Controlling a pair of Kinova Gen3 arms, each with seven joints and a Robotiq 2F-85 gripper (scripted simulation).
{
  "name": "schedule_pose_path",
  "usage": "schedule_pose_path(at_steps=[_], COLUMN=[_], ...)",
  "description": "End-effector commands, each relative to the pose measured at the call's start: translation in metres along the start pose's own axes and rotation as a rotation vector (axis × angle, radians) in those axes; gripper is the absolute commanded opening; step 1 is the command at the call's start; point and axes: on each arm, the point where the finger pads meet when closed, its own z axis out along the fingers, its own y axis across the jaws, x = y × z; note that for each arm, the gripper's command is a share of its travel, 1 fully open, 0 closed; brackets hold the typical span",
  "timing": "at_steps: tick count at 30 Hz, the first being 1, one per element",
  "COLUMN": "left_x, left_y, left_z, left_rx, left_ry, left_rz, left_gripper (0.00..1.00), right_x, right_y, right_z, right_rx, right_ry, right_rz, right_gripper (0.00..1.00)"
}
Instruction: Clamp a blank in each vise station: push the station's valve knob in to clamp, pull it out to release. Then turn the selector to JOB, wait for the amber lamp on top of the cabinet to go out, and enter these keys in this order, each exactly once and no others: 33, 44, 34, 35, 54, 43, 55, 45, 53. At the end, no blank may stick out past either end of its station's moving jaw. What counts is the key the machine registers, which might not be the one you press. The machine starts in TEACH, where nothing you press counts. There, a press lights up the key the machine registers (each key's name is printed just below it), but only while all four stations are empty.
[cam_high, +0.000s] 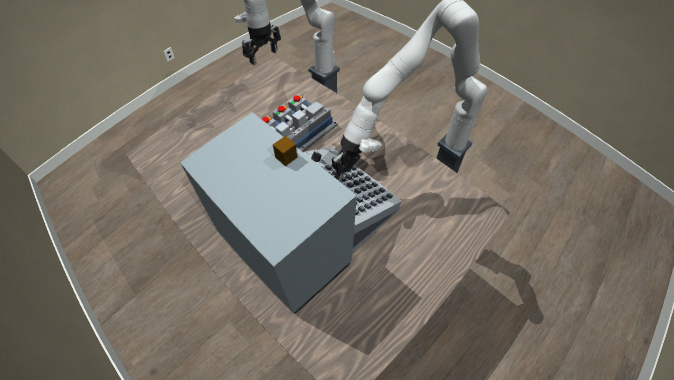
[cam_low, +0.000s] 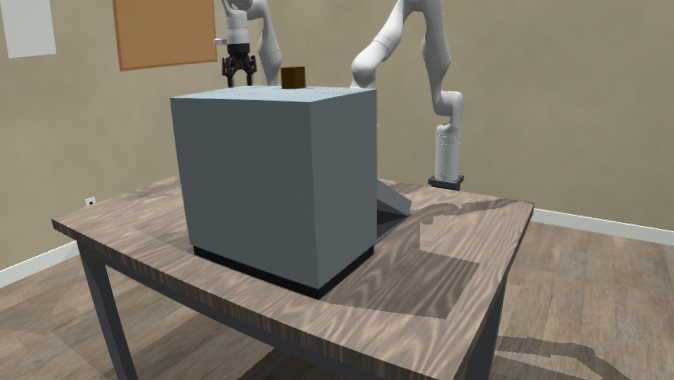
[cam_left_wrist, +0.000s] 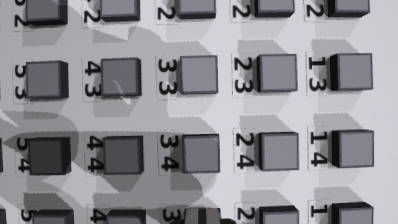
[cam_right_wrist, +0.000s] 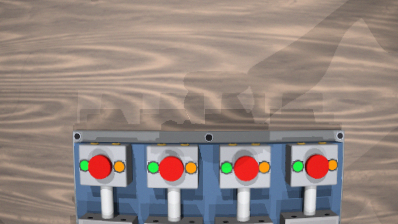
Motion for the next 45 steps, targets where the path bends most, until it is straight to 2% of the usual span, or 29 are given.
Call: schedule_pose_path(at_steps=[1, 4, 8, 13, 16, 18, 31, 45], left_x=[0.000, 0.000, 0.000, 0.000, 0.000, 0.000, 0.000, 0.000], left_y=[0.001, 0.001, 0.001, 0.005, 0.029, 0.035, 0.035, 0.035], left_z=[0.000, -0.001, -0.011, -0.011, -0.012, -0.012, -0.011, -0.002], left_rx=[-0.002, -0.002, -0.002, -0.002, -0.002, -0.002, -0.002, -0.002], left_ry=[0.000, 0.000, 0.000, 0.000, 0.000, 0.000, 0.000, 0.000], left_rz=[0.000, 0.000, 0.000, 0.000, 0.000, 0.000, 0.000, 0.000], left_gripper=[0.099, 0.099, 0.099, 0.099, 0.099, 0.099, 0.099, 0.099], right_x=[0.000, 0.000, 0.000, 0.000, 0.000, 0.000, 0.000, 0.000], right_y=[0.000, 0.000, 0.000, 0.000, 0.000, 0.000, 0.000, 0.000], right_z=[-0.001, -0.001, -0.001, -0.001, -0.001, -0.001, -0.001, -0.001], right_rx=[0.002, 0.002, 0.002, 0.002, 0.002, 0.002, 0.002, 0.002], right_ry=[0.000, 0.000, 0.000, 0.000, 0.000, 0.000, 0.000, 0.000], right_rz=[0.000, 0.000, 0.000, 0.000, 0.000, 0.000, 0.000, 0.000], right_gripper=[1.000, 1.000, 1.000, 1.000, 1.000, 1.000, 1.000, 1.000])
